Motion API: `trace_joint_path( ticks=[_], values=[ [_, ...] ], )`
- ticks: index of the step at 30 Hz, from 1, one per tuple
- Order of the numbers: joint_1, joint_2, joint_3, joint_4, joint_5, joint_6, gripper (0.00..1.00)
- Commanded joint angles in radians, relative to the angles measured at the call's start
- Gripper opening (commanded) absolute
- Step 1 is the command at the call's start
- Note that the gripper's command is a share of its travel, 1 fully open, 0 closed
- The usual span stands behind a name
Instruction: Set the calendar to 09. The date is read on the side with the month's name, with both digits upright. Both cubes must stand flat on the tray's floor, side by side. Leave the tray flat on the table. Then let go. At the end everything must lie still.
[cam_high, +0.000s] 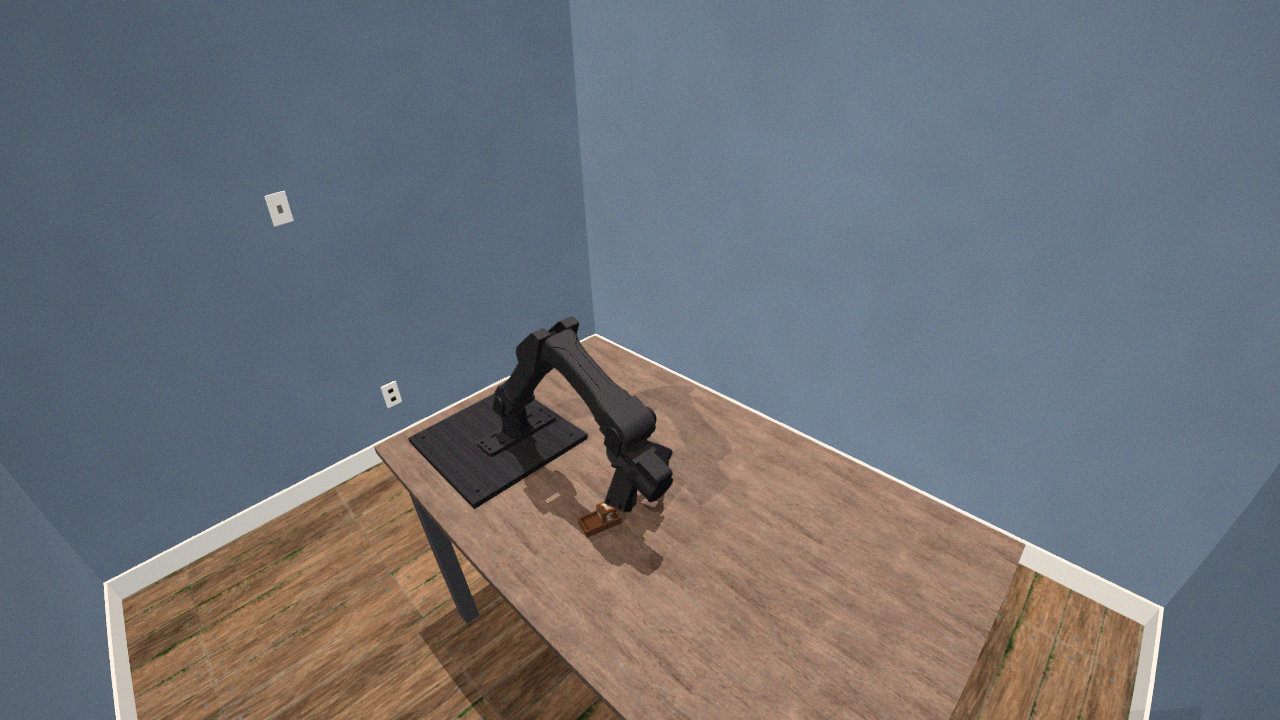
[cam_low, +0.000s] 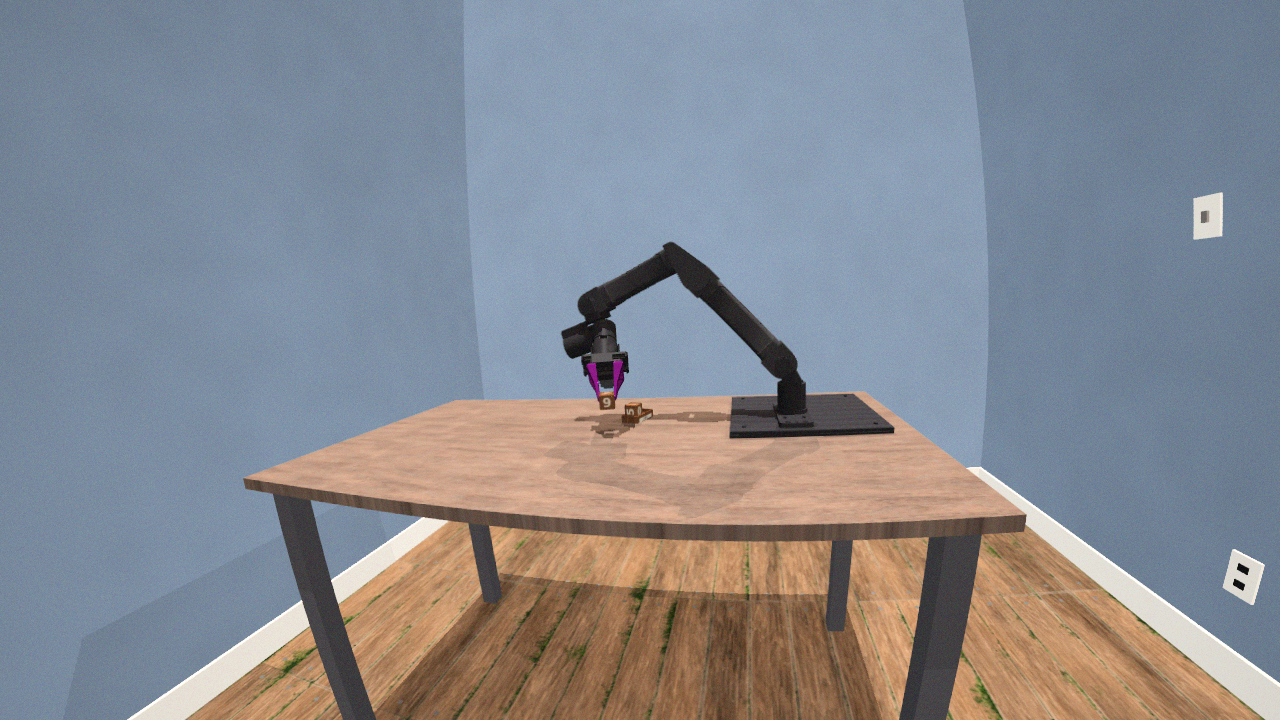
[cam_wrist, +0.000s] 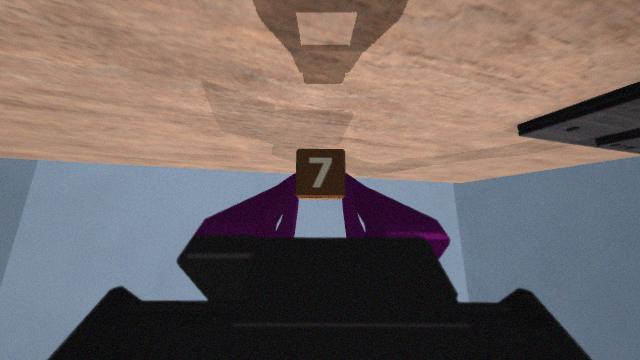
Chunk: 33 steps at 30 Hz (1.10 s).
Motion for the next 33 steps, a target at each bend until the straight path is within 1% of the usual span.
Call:
trace_joint_path(
  ticks=[1, 15, 33],
  values=[
    [0.0, -0.008, 0.009, -0.006, -0.015, -0.001, 0.27],
    [0.0, -0.003, -0.009, 0.017, -0.015, -0.001, 0.27],
    [0.0, 0.023, -0.065, 0.099, -0.015, -0.001, 0.27]
  ],
)
